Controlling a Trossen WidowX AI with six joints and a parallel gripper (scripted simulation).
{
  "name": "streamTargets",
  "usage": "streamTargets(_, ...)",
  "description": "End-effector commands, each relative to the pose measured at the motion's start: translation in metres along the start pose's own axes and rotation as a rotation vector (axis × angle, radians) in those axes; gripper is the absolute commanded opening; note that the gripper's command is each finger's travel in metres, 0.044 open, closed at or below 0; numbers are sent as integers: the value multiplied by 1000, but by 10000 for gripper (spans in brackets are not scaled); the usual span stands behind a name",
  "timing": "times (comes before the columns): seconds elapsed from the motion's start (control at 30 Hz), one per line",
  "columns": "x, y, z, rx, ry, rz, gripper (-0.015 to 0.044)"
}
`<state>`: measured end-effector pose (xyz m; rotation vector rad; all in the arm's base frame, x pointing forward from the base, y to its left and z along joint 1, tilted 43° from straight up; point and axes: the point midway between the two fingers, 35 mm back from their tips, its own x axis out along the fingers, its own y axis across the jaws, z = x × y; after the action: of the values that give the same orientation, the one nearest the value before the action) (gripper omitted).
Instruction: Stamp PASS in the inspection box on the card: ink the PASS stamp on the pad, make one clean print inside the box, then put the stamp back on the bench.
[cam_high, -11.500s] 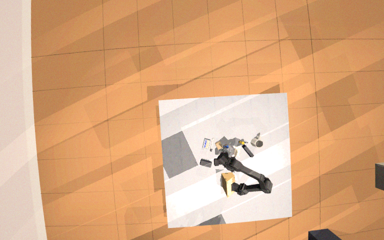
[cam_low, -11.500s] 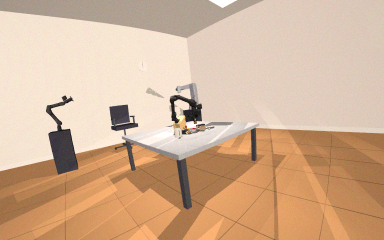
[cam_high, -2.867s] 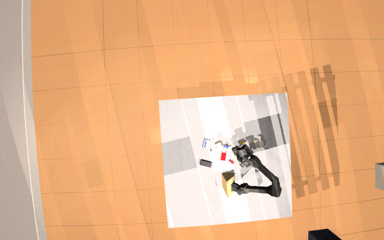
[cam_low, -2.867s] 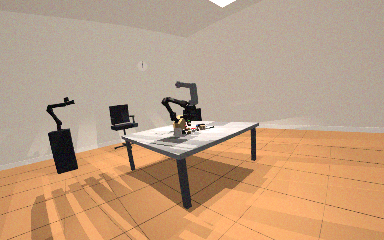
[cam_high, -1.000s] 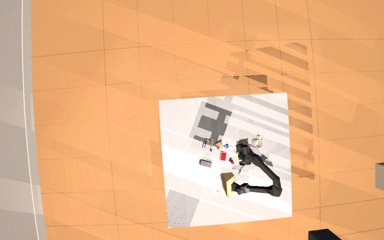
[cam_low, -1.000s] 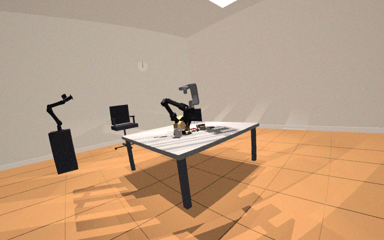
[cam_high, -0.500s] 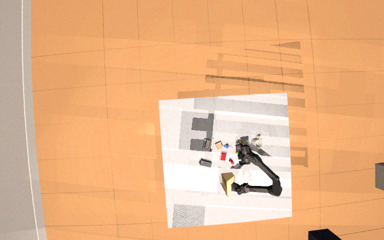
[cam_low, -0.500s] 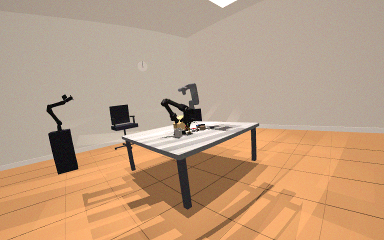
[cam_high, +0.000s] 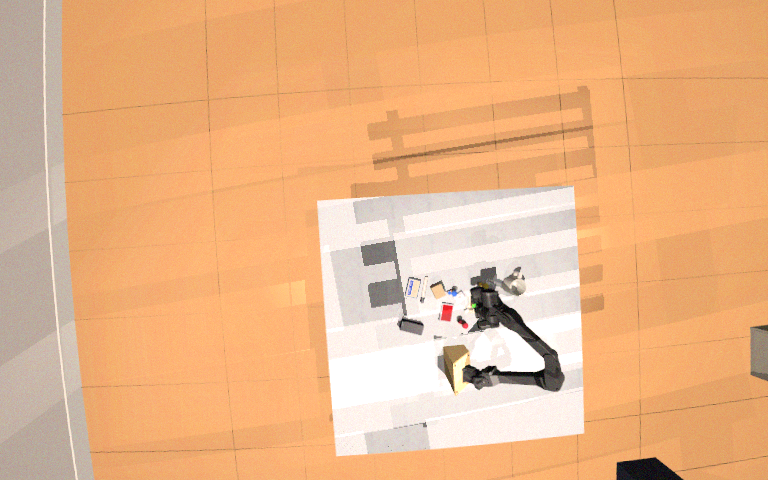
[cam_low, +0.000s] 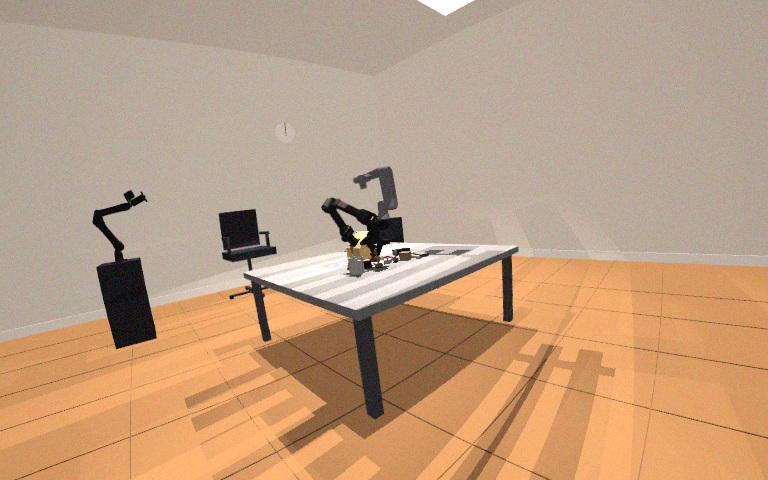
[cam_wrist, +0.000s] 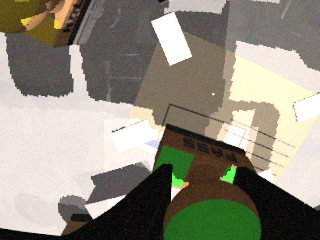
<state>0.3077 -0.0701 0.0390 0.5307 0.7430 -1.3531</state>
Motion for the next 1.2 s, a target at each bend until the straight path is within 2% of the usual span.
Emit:
streamTargets(0.0,3,-1,0,-8,-5,-2,0)
streamTargets(1.17,20,-3,0,-7,-8,-7,0)
